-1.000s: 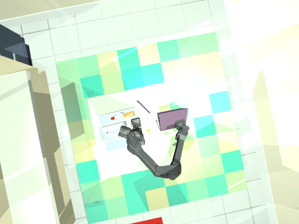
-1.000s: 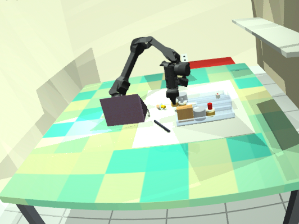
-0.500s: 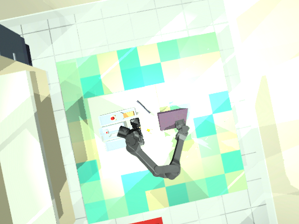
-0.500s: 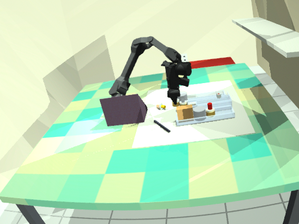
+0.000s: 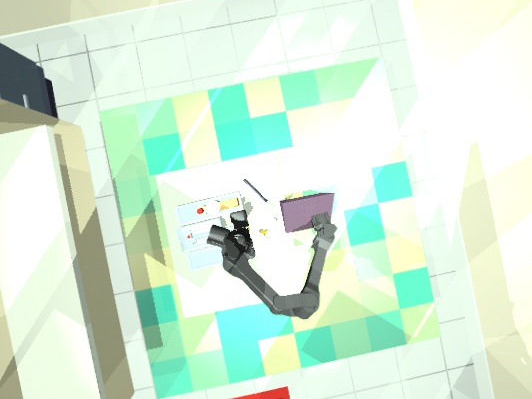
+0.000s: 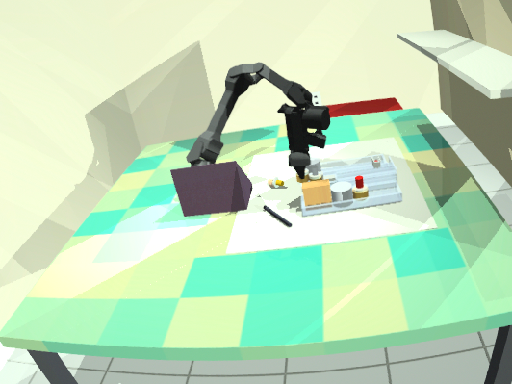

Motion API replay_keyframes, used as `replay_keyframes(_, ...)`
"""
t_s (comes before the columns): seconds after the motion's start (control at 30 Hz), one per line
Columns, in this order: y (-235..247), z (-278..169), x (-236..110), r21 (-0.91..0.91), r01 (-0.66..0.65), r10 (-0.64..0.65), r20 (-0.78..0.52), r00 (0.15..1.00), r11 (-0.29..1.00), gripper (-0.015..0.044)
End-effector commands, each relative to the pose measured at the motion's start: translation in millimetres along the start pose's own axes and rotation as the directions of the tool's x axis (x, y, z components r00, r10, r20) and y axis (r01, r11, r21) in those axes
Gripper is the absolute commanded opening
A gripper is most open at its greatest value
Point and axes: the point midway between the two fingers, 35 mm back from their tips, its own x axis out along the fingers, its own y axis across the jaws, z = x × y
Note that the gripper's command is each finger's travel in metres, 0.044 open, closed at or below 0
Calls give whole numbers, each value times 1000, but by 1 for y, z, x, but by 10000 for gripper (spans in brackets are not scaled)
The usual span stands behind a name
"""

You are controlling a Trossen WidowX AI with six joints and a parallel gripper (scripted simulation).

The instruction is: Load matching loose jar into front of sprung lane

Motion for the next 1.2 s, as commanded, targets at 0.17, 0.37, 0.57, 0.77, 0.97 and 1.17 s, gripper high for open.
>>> replay_keyframes(0.17, 2, 12, -6, -13, 0, 1, 30, 1000, 1000, 0)
replay_keyframes(0.37, 2, 15, -7, -13, 0, 1, 30, 1000, 1000, 0)
replay_keyframes(0.57, 2, 17, -7, -14, 0, 1, 30, 1000, 1000, 0)
replay_keyframes(0.77, 3, 19, -8, -14, 0, 1, 30, 1000, 1000, 0)
replay_keyframes(0.97, 3, 22, -9, -14, 0, 1, 30, 1000, 1000, 0)
replay_keyframes(1.17, 3, 22, -9, -14, 0, 1, 30, 1000, 1000, 0)
